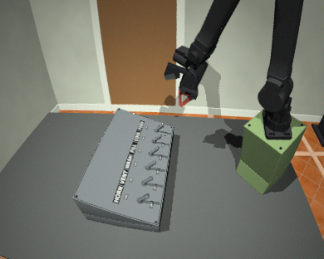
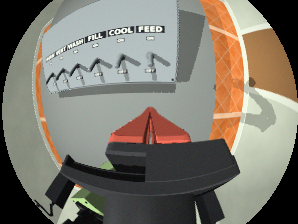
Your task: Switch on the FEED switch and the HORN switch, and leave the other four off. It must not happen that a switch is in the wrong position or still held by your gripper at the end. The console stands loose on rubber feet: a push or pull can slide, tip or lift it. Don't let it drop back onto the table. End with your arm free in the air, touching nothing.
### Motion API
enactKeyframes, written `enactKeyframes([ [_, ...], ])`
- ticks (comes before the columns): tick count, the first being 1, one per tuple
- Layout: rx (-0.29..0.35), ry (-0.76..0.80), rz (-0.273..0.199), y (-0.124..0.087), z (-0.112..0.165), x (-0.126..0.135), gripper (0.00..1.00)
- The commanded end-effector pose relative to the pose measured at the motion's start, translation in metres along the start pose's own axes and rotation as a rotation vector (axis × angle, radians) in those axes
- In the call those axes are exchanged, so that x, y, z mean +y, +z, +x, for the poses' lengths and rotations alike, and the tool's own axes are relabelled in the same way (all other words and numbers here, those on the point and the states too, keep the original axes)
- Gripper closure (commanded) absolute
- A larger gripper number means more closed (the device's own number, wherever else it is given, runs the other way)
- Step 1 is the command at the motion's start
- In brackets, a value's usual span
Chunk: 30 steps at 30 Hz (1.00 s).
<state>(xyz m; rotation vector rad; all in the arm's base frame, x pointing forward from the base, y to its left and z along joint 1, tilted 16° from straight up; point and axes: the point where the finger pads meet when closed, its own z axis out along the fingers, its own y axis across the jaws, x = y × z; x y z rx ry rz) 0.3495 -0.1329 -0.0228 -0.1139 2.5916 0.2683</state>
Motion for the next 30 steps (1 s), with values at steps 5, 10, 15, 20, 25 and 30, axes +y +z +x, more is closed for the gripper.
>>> enactKeyframes([
  [5,-0.015,-0.011,0.011,-0.001,-0.007,-0.007,1.0],
  [10,-0.015,-0.011,0.01,0.0,-0.007,-0.007,1.0],
  [15,-0.018,-0.014,0.008,0.005,-0.011,-0.004,1.0],
  [20,-0.024,-0.014,0.012,0.011,-0.015,-0.006,1.0],
  [25,-0.033,-0.019,0.016,0.017,-0.021,-0.009,1.0],
  [30,-0.032,-0.018,0.016,0.032,-0.02,-0.008,1.0],
])
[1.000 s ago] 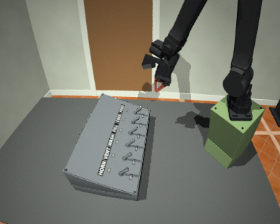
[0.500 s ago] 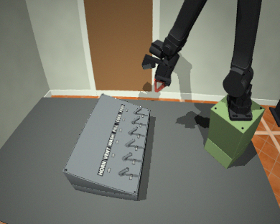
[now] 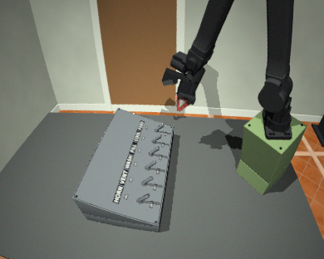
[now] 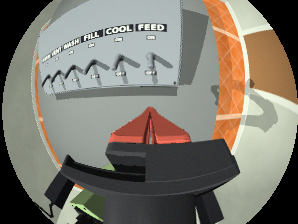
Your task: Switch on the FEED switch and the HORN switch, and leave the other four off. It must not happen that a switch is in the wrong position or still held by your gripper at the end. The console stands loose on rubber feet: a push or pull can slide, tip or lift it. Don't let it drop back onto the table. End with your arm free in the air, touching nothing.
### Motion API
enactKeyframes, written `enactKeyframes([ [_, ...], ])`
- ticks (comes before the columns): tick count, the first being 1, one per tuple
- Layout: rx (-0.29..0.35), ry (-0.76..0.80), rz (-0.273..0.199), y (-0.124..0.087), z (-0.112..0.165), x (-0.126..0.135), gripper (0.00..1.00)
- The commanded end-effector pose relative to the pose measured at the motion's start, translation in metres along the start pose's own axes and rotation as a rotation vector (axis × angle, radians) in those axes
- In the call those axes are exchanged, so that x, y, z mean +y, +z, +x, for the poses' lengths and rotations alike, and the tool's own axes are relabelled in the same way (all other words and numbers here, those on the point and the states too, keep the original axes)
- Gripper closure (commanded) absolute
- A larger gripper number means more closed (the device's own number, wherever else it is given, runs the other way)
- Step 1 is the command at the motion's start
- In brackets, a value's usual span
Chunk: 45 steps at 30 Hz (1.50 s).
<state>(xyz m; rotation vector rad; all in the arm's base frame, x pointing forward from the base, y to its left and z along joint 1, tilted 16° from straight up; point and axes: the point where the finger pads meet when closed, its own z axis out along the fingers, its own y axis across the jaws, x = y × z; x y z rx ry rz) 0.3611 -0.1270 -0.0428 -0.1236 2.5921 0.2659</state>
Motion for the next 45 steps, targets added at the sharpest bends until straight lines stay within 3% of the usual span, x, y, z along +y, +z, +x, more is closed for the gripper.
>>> enactKeyframes([
  [1,-0.033,-0.01,0.016,0.011,-0.02,-0.009,1.0],
  [24,-0.026,-0.005,0.008,0.09,-0.014,-0.005,1.0],
  [34,-0.025,-0.003,0.007,0.105,-0.013,-0.004,1.0],
  [45,-0.03,-0.005,0.01,0.106,-0.014,-0.005,1.0],
])
